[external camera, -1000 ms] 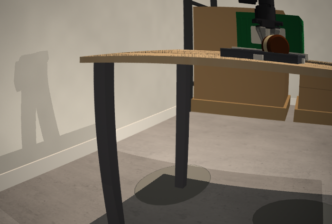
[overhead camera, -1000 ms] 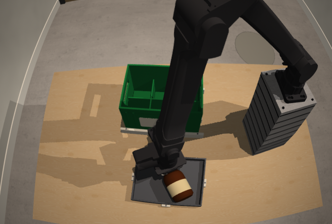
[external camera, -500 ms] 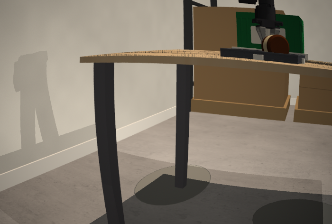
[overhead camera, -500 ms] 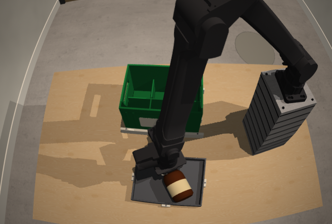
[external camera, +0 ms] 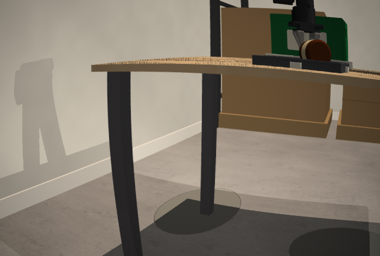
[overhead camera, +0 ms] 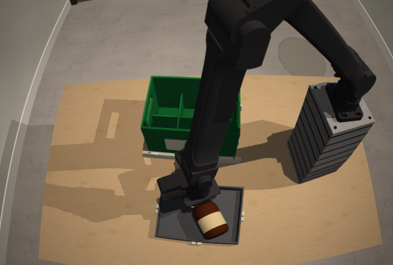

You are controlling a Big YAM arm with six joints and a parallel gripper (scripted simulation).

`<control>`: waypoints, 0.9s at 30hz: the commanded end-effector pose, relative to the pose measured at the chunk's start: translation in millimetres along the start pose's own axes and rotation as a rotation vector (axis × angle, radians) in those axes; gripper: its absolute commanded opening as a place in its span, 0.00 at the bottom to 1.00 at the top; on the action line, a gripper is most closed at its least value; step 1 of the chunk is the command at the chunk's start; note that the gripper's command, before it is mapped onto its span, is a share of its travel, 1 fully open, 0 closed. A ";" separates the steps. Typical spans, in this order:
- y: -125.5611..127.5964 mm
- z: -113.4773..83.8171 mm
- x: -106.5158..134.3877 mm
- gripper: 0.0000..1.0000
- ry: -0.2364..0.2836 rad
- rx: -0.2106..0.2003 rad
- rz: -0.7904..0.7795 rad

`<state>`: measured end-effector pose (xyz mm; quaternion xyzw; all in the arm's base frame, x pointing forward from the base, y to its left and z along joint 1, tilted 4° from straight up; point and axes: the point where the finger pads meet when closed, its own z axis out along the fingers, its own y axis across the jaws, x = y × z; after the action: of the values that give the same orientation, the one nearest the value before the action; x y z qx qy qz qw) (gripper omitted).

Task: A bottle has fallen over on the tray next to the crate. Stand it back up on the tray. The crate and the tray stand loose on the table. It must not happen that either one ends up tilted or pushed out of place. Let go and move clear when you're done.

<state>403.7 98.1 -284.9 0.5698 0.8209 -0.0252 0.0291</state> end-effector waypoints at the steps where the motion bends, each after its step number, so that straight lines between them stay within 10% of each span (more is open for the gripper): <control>1: -4.4 8.9 1.0 0.00 0.003 0.016 -0.003; 27: 2.6 -18.6 2.9 0.00 0.001 -0.003 -0.002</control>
<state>395.0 95.6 -283.7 0.5694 0.8210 -0.0338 0.0224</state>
